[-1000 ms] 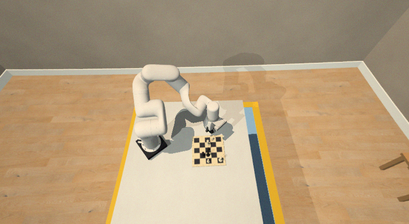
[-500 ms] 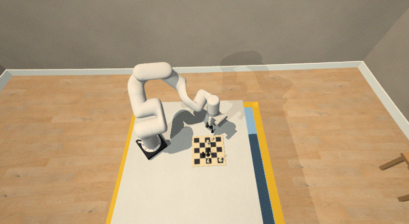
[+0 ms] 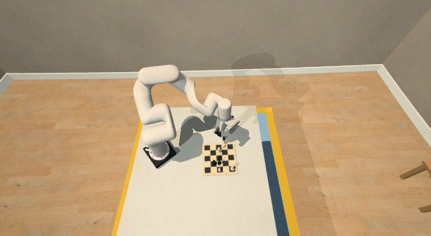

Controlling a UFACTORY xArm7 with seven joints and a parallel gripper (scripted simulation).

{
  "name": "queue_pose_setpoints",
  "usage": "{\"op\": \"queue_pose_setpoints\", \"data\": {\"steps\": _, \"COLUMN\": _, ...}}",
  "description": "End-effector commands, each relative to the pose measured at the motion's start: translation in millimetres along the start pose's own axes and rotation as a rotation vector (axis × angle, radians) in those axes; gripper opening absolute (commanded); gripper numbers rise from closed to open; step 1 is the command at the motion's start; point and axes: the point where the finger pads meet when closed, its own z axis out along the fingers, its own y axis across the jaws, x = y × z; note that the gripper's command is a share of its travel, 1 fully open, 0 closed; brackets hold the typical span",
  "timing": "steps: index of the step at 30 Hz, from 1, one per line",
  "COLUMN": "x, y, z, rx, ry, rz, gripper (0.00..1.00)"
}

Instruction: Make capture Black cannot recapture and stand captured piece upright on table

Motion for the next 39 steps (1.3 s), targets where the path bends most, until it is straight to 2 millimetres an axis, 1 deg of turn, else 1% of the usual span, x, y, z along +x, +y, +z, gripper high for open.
{"op": "queue_pose_setpoints", "data": {"steps": 1, "x": 1, "y": -1, "z": -1, "rx": 0.003, "ry": 0.002, "rz": 0.0, "gripper": 1.0}}
{"op": "queue_pose_setpoints", "data": {"steps": 14, "x": 1, "y": -1, "z": -2, "rx": 0.003, "ry": 0.002, "rz": -0.003, "gripper": 1.0}}
{"op": "queue_pose_setpoints", "data": {"steps": 20, "x": 2, "y": 0, "z": -4, "rx": 0.005, "ry": 0.004, "rz": -0.062, "gripper": 1.0}}
{"op": "queue_pose_setpoints", "data": {"steps": 24, "x": 4, "y": 3, "z": -9, "rx": 0.007, "ry": 0.01, "rz": -0.168, "gripper": 1.0}}
{"op": "queue_pose_setpoints", "data": {"steps": 27, "x": 6, "y": 6, "z": -14, "rx": 0.009, "ry": 0.015, "rz": -0.289, "gripper": 1.0}}
{"op": "queue_pose_setpoints", "data": {"steps": 29, "x": 6, "y": 6, "z": -14, "rx": 0.009, "ry": 0.015, "rz": -0.289, "gripper": 1.0}}
{"op": "queue_pose_setpoints", "data": {"steps": 34, "x": 12, "y": 14, "z": -25, "rx": 0.009, "ry": 0.026, "rz": -0.567, "gripper": 1.0}}
{"op": "queue_pose_setpoints", "data": {"steps": 39, "x": 19, "y": 25, "z": -35, "rx": 0.0, "ry": 0.034, "rz": -0.779, "gripper": 1.0}}
